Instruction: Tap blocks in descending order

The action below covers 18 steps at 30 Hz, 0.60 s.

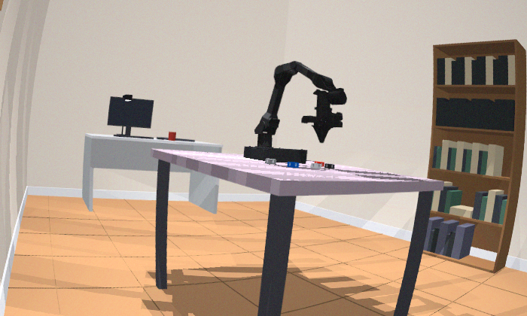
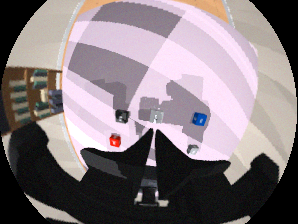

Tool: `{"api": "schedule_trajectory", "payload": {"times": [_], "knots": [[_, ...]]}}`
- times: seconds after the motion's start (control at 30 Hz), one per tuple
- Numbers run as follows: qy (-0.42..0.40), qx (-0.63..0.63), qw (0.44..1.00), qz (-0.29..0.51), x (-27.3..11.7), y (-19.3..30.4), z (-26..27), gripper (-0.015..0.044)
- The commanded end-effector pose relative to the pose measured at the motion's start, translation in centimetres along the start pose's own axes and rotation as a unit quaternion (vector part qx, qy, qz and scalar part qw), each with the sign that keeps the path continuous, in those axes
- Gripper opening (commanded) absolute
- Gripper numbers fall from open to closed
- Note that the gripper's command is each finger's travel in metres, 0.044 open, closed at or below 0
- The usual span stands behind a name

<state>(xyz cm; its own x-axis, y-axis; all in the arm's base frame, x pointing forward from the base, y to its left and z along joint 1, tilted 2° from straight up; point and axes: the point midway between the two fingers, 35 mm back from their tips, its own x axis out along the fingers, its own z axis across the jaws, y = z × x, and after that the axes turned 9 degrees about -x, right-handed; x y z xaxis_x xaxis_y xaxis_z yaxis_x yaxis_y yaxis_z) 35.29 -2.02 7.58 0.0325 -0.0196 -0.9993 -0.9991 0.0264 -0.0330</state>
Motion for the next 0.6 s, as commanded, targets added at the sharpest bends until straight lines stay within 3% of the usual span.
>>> {"api": "schedule_trajectory", "payload": {"times": [0.0, 0.57], "knots": [[-0.001, 0.001, 1.0, 0.019, 5.4, 1.1, 0.4, 0.002], [-0.001, 0.001, 1.0, 0.019, 7.2, 1.1, 0.4, 0.002]]}}
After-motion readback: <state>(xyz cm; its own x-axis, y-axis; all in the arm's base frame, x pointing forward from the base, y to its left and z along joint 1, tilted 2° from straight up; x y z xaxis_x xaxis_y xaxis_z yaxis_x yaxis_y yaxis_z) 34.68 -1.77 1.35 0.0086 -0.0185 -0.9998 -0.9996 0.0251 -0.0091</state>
